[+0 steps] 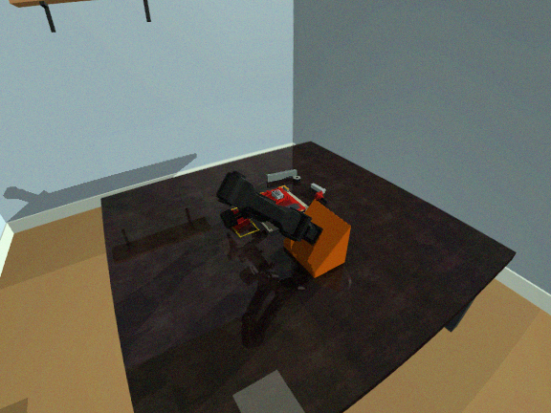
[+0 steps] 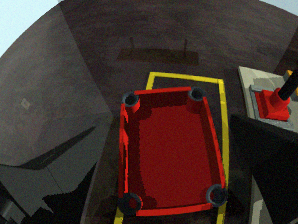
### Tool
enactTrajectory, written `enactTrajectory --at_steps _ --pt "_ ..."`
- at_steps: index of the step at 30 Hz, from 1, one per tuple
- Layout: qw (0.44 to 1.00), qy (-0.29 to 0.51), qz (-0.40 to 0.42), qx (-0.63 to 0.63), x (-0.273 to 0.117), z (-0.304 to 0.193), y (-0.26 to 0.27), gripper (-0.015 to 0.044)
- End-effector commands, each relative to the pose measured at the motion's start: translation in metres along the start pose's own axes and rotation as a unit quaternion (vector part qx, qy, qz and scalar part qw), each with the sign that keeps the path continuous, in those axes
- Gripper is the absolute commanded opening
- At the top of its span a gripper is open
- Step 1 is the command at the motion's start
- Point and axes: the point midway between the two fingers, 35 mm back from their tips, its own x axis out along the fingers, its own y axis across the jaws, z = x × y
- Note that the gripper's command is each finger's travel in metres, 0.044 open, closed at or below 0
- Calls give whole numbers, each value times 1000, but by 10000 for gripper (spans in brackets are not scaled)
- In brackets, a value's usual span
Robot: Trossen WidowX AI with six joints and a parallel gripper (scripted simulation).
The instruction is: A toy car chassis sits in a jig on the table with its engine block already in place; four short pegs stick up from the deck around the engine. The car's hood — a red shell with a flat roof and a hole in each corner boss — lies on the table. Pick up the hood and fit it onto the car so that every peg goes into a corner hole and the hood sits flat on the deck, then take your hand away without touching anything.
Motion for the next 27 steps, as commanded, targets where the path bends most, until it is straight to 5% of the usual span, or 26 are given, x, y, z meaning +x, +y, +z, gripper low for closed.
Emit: enactTrajectory --at_steps 1,27 --pt "1000 1 -3 3 1 -2 -1 440" --pt "1000 1 -3 3 8 -13 -1 440"
